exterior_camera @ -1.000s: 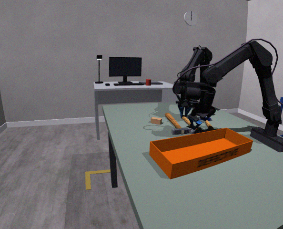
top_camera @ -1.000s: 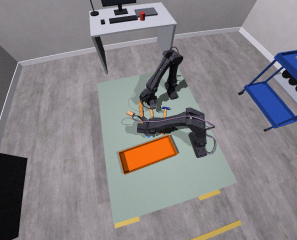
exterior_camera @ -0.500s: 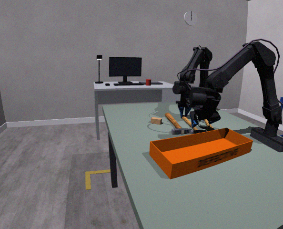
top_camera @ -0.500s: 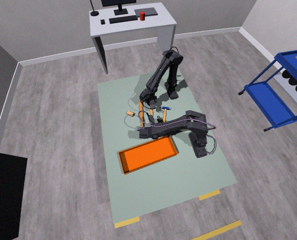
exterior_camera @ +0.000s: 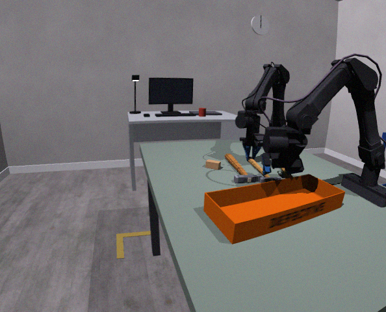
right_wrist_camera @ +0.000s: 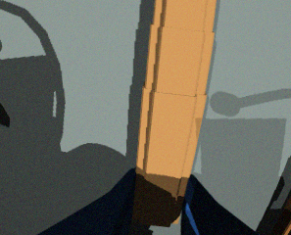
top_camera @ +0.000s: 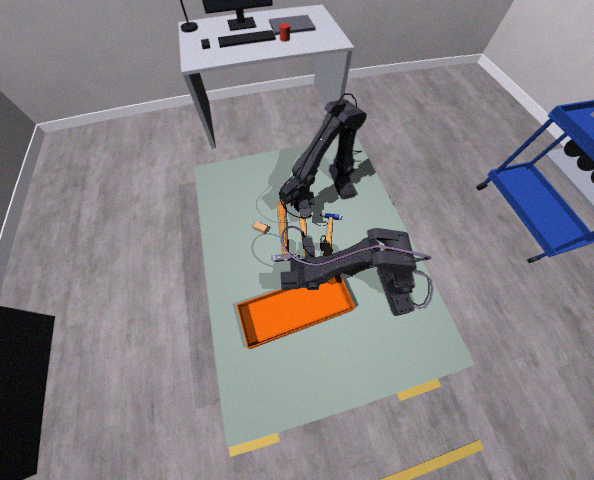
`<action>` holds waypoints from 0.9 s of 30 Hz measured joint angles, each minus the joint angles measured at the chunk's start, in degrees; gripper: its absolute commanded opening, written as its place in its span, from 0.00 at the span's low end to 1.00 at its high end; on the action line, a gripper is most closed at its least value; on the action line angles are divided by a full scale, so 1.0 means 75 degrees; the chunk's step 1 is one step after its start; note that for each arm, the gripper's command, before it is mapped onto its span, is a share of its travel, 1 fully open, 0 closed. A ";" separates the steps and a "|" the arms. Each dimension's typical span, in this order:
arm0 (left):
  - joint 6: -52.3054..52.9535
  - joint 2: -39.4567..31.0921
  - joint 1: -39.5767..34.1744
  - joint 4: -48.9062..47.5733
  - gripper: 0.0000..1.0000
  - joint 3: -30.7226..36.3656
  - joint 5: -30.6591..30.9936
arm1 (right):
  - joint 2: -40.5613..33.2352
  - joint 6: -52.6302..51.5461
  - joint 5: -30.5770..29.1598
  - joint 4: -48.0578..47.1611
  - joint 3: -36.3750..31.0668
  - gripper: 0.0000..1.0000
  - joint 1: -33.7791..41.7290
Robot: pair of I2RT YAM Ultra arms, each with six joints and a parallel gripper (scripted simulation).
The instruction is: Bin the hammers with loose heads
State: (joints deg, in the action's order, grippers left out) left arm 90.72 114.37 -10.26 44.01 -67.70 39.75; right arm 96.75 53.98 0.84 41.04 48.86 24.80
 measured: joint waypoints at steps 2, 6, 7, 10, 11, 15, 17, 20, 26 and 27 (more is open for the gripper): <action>0.0035 0.0003 0.0000 0.0000 1.00 0.0003 0.0009 | 0.0000 0.0000 0.0000 0.0000 0.0000 0.19 0.0000; 0.0073 0.0003 0.0000 0.0000 1.00 0.0000 0.0020 | 0.0000 0.0000 0.0000 0.0000 0.0000 0.19 0.0000; 0.0079 0.0003 0.0000 0.0000 1.00 0.0000 0.0020 | 0.0000 0.0000 0.0000 0.0000 0.0000 0.19 0.0000; 0.0093 0.0003 0.0000 0.0000 1.00 0.0000 0.0023 | 0.0006 -0.0003 -0.0020 0.0003 -0.0003 0.37 -0.0003; 0.0093 0.0003 0.0000 0.0000 1.00 0.0000 0.0023 | 0.0012 -0.0003 -0.0032 0.0017 -0.0012 0.37 -0.0003; 0.0099 0.0003 0.0000 0.0000 1.00 0.0000 0.0026 | 0.0006 -0.0032 -0.0079 0.0047 -0.0006 0.49 -0.0003; 0.0102 0.0003 0.0000 0.0000 1.00 0.0000 0.0026 | -0.0047 -0.0067 -0.0105 0.0079 -0.0009 0.49 0.0003; 0.0102 0.0003 0.0000 0.0000 1.00 0.0000 0.0026 | -0.0230 -0.0125 -0.0108 0.0111 -0.0006 0.49 0.0055; 0.0105 0.0003 0.0000 0.0000 1.00 0.0000 0.0026 | -0.0507 -0.0192 -0.0108 0.0350 0.0009 0.49 0.0087; 0.0105 0.0003 0.0000 0.0000 1.00 0.0000 0.0026 | -0.0527 -0.0198 -0.0108 0.0428 0.0041 0.49 0.0093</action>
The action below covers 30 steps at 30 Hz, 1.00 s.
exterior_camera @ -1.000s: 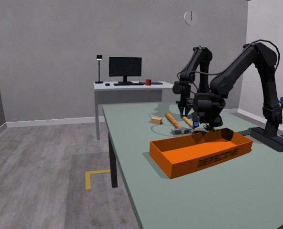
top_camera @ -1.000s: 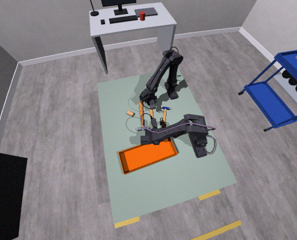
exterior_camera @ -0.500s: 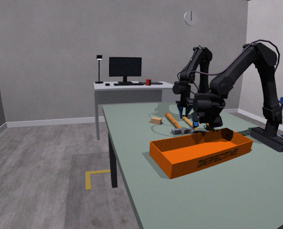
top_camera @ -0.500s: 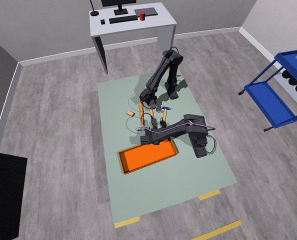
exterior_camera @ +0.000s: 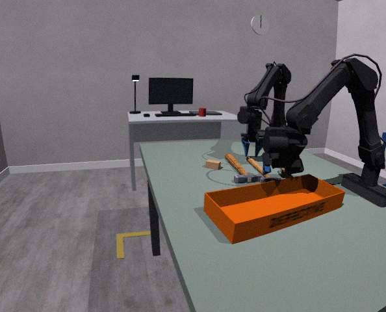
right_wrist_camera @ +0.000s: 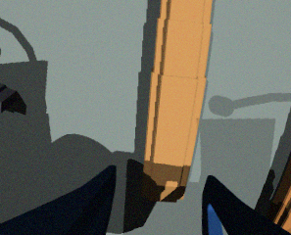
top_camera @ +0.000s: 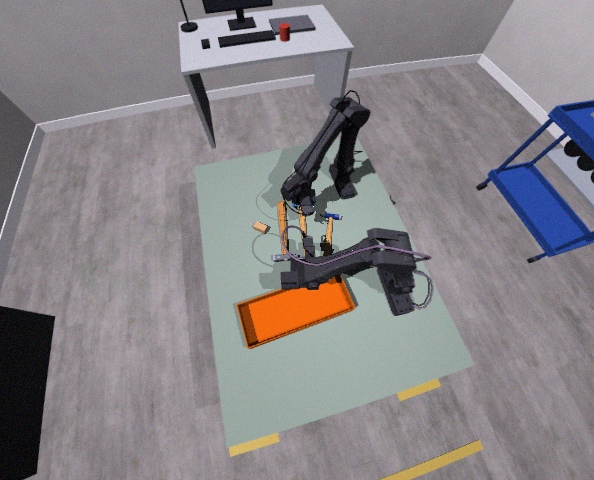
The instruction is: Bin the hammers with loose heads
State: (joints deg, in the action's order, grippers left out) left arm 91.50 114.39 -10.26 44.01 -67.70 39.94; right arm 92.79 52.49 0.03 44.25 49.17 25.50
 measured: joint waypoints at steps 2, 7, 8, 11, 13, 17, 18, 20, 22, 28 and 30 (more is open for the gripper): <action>0.0000 0.0000 0.0000 0.0000 1.00 0.0000 0.0000 | -0.0029 -0.0012 0.0000 0.0082 0.0070 0.61 0.0017; 0.0000 0.0000 0.0000 0.0000 1.00 0.0000 0.0000 | -0.0131 -0.0020 0.0000 0.0408 0.0268 1.00 0.0017; 0.0000 0.0000 0.0000 0.0000 1.00 0.0000 0.0000 | -0.0192 -0.0023 0.0000 0.0539 0.0353 1.00 0.0017; 0.0000 0.0000 0.0000 0.0000 1.00 0.0000 0.0000 | -0.0428 -0.0023 0.0000 0.0970 0.0708 1.00 0.0017; 0.0000 0.0000 0.0000 0.0000 1.00 0.0000 0.0000 | -0.0504 -0.0017 0.0000 0.1201 0.0970 1.00 0.0017; 0.0000 0.0000 0.0000 0.0000 1.00 0.0000 0.0000 | -0.0414 0.0012 0.0000 0.1343 0.1131 1.00 -0.0015; 0.0000 0.0000 0.0000 0.0000 1.00 0.0000 0.0000 | -0.0364 0.0017 0.0000 0.1384 0.1125 1.00 -0.0020; 0.0000 0.0000 0.0000 0.0000 0.89 0.0000 0.0000 | -0.0286 0.0029 0.0000 0.1457 0.1125 1.00 -0.0026; -0.0015 0.0000 0.0000 0.0000 0.66 0.0000 -0.0006 | -0.0254 0.0012 -0.0009 0.1486 0.1122 1.00 -0.0026; -0.0697 0.0003 -0.0254 -0.0111 0.37 -0.0032 -0.0615 | -0.0708 -0.0647 -0.0134 0.1408 0.0886 1.00 0.0154; -0.1099 -0.0006 -0.0484 -0.0163 0.37 -0.0119 -0.0973 | -0.1279 -0.1072 -0.0166 0.1309 0.0627 1.00 0.0364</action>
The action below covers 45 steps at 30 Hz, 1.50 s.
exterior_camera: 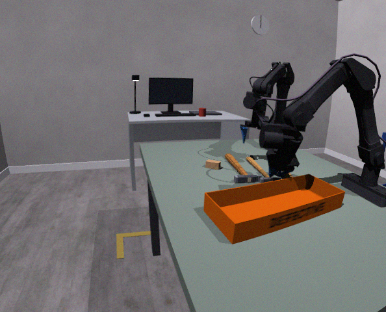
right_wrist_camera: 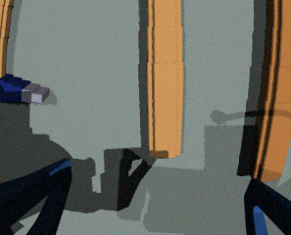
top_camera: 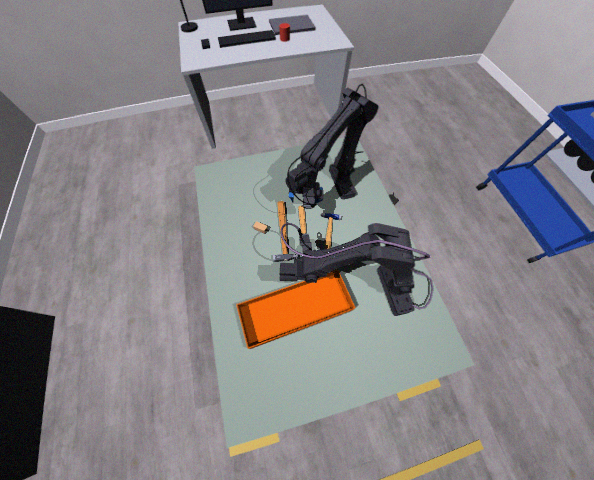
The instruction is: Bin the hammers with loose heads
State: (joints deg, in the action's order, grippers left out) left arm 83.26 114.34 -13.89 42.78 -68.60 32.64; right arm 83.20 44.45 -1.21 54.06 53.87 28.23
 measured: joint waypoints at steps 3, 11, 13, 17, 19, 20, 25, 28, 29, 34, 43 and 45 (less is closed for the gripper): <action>-0.0609 -0.0111 -0.0440 -0.0073 0.37 -0.0166 -0.0539 | -0.1180 -0.0699 -0.0029 -0.0160 -0.0455 1.00 0.0449; -0.1827 -0.0254 -0.1134 -0.0152 0.37 -0.0533 -0.1702 | -0.3684 -0.2430 -0.0175 -0.0635 -0.1501 1.00 0.1387; -0.2095 -0.0254 -0.1346 -0.0146 0.37 -0.0624 -0.1993 | -0.4488 -0.2894 -0.0192 -0.0729 -0.1827 1.00 0.1652; -0.2387 -0.0245 -0.1818 -0.0108 0.37 -0.0828 -0.2361 | -0.5968 -0.3815 -0.0233 -0.0985 -0.2407 1.00 0.2130; -0.2465 -0.0166 -0.2075 -0.0090 0.37 -0.0930 -0.2463 | -0.6642 -0.4261 -0.0254 -0.1119 -0.2696 1.00 0.2352; -0.2503 -0.0111 -0.2197 -0.0082 0.37 -0.0965 -0.2500 | -0.6959 -0.4476 -0.0265 -0.1183 -0.2838 1.00 0.2460; -0.2600 0.0157 -0.2553 0.0006 0.37 -0.1005 -0.2567 | -0.7936 -0.5319 -0.0379 -0.1413 -0.3299 1.00 0.2882; -0.2629 0.0248 -0.2626 0.0047 0.37 -0.1005 -0.2588 | -0.8652 -0.5788 -0.0440 -0.1547 -0.3628 1.00 0.3171; -0.2634 0.0262 -0.2640 0.0055 0.37 -0.1005 -0.2591 | -0.8877 -0.5931 -0.0466 -0.1577 -0.3722 1.00 0.3261; -0.2643 0.0271 -0.2652 0.0090 0.37 -0.1046 -0.2602 | -0.9678 -0.6505 -0.0635 -0.1725 -0.4065 1.00 0.3687; -0.2652 0.0271 -0.2652 0.0087 0.37 -0.1081 -0.2605 | -0.9906 -0.6872 -0.1081 -0.1766 -0.4199 1.00 0.4194; -0.2667 0.0271 -0.2658 0.0064 0.37 -0.1084 -0.2605 | -0.9906 -0.6907 -0.1148 -0.1766 -0.4199 1.00 0.4234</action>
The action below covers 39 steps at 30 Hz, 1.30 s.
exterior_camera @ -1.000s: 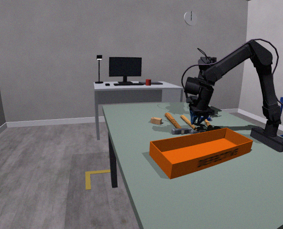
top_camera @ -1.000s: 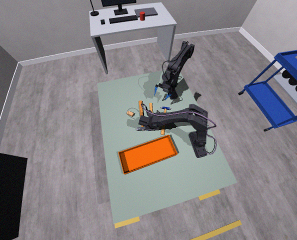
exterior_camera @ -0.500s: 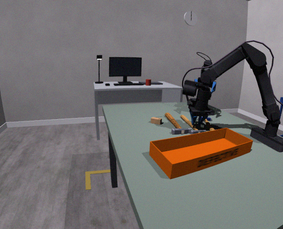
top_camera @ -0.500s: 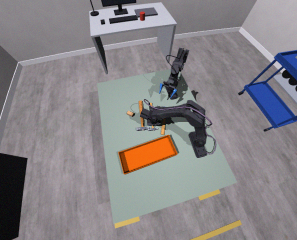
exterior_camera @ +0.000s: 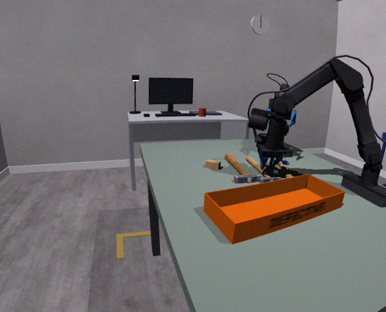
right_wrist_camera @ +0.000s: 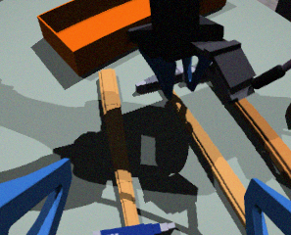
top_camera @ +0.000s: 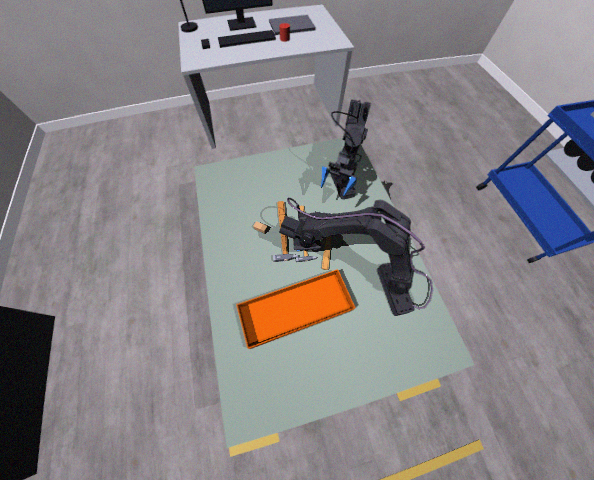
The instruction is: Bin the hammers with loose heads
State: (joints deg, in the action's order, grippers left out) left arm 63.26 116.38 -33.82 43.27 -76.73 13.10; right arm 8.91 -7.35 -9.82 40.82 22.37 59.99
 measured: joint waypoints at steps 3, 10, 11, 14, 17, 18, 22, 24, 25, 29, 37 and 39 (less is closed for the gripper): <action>-0.0026 0.0050 -0.0035 -0.0085 0.37 0.0000 0.0000 | 0.0000 -0.0032 -0.0070 0.0000 0.0000 1.00 0.0032; -0.0085 0.0262 -0.0105 -0.0315 0.37 0.0073 -0.0009 | 0.0000 -0.0064 -0.0146 0.0000 0.0000 1.00 0.0058; -0.0090 0.0289 -0.0108 -0.0341 0.37 0.0087 -0.0012 | 0.0000 -0.0067 -0.0152 0.0000 0.0000 1.00 0.0058; -0.0105 0.0347 -0.0117 -0.0402 0.37 0.0108 -0.0015 | 0.0000 -0.0073 -0.0163 0.0000 0.0000 1.00 0.0061; -0.0119 0.0385 -0.0122 -0.0481 0.37 0.0122 -0.0017 | 0.0000 -0.0073 -0.0169 0.0000 0.0000 1.00 0.0064; -0.0122 0.0393 -0.0125 -0.0498 0.37 0.0122 -0.0020 | 0.0000 -0.0076 -0.0172 0.0000 0.0000 1.00 0.0064; -0.0122 0.0402 -0.0128 -0.0545 0.37 0.0119 -0.0020 | 0.0000 -0.0076 -0.0172 0.0000 0.0000 1.00 0.0064; -0.0122 0.0402 -0.0128 -0.0557 0.37 0.0122 -0.0020 | 0.0000 -0.0079 -0.0172 0.0000 0.0000 1.00 0.0064; -0.0122 0.0402 -0.0128 -0.0557 0.37 0.0119 -0.0020 | 0.0000 -0.0079 -0.0172 0.0000 0.0000 1.00 0.0064; -0.0125 0.0402 -0.0128 -0.0577 0.37 0.0119 -0.0020 | 0.0000 -0.0082 -0.0172 0.0000 0.0000 1.00 0.0064; -0.0125 0.0402 -0.0128 -0.0589 0.37 0.0122 -0.0020 | 0.0000 -0.0082 -0.0172 0.0000 0.0000 1.00 0.0064; -0.0125 0.0402 -0.0128 -0.0589 0.37 0.0122 -0.0020 | 0.0000 -0.0082 -0.0172 0.0000 0.0000 1.00 0.0064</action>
State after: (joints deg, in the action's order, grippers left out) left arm 62.33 119.39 -34.79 38.85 -75.81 12.95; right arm 8.91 -7.97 -11.11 40.82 22.37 60.47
